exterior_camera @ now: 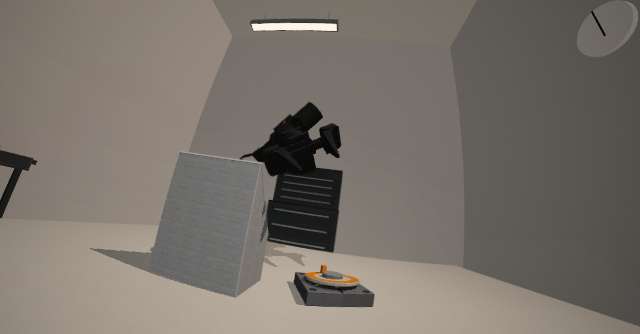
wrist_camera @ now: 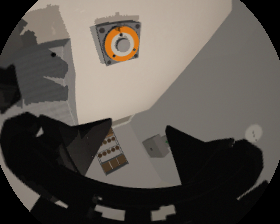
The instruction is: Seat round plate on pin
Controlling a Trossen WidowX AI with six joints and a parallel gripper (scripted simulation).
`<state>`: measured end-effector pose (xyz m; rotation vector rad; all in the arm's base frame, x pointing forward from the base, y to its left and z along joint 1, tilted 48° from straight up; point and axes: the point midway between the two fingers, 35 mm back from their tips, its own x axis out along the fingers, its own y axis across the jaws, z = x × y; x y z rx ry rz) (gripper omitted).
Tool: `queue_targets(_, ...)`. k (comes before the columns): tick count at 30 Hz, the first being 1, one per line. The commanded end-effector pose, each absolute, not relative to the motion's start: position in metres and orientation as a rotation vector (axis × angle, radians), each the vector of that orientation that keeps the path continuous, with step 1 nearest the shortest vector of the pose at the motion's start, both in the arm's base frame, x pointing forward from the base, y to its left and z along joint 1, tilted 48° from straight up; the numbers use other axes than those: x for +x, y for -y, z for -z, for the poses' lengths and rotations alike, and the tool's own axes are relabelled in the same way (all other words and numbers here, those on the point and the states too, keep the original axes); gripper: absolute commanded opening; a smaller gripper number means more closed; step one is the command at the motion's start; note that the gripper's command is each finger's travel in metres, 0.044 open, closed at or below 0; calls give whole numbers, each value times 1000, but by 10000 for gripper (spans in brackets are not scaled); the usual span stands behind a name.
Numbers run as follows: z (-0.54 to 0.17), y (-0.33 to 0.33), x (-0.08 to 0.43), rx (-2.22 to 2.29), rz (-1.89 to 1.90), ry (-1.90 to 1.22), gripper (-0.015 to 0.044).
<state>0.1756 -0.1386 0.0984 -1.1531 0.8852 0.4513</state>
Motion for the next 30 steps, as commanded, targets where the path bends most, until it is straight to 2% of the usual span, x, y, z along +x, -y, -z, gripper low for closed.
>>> queue_targets(1, -98, 138, 177, -1136, -453, -883, 374)
queue_targets(8, -88, 95, 221, -444, -532, -889, 190)
queue_targets(10, -86, 91, 225, -377, -539, -901, 137)
queue_targets(15, -75, 53, 251, 133, -571, -1045, 6)
queue_targets(23, -55, 1, 274, 721, -517, -1349, 0)
queue_targets(30, -53, -4, 274, 775, -504, -1385, 0)
